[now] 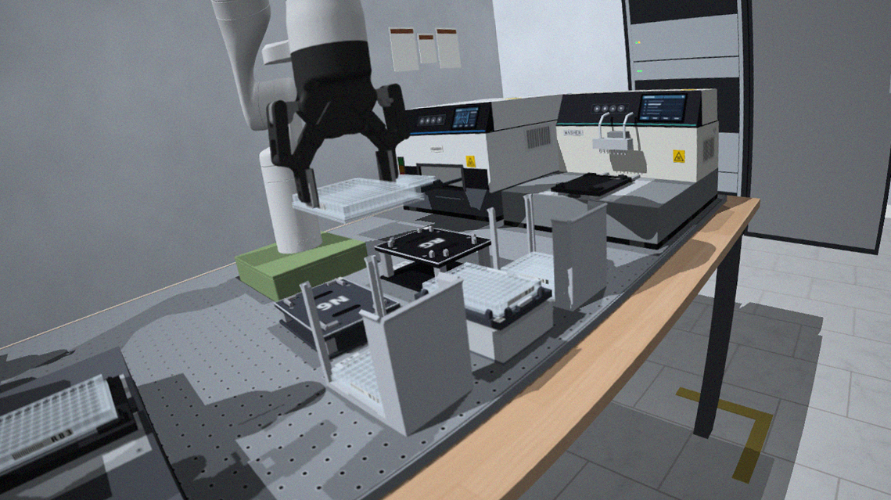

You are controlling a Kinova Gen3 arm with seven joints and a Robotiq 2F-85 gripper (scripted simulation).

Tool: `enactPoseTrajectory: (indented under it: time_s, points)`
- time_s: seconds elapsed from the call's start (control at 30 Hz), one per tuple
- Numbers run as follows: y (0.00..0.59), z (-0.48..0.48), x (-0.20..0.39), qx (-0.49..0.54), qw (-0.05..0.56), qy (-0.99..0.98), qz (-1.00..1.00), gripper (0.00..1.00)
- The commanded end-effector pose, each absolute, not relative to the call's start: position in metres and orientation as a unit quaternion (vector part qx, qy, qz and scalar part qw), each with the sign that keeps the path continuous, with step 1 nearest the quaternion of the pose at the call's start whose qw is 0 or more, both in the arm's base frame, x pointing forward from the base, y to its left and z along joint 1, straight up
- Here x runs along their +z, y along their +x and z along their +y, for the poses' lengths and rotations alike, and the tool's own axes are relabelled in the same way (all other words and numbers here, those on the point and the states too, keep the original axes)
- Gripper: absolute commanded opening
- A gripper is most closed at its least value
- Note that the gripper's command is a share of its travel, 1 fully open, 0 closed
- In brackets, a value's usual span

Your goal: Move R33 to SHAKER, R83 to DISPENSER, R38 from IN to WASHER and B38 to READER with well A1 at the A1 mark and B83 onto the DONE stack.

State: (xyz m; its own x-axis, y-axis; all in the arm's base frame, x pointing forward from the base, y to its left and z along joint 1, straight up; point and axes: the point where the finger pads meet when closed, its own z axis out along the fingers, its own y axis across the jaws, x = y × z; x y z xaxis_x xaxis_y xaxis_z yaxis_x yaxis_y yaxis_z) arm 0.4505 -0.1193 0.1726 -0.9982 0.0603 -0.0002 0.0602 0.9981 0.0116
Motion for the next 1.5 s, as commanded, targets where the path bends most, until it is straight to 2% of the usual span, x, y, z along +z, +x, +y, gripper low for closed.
enactPoseTrajectory:
  time_s: [0.0,0.87,1.47]
  points:
    - [0.44,-0.115,0.177,0.006,0.006,0.038,0.999,0.94]
    - [0.369,-0.087,0.176,0.005,0.004,0.129,0.992,0.94]
    - [0.34,-0.047,0.176,0.005,0.004,0.182,0.983,0.94]
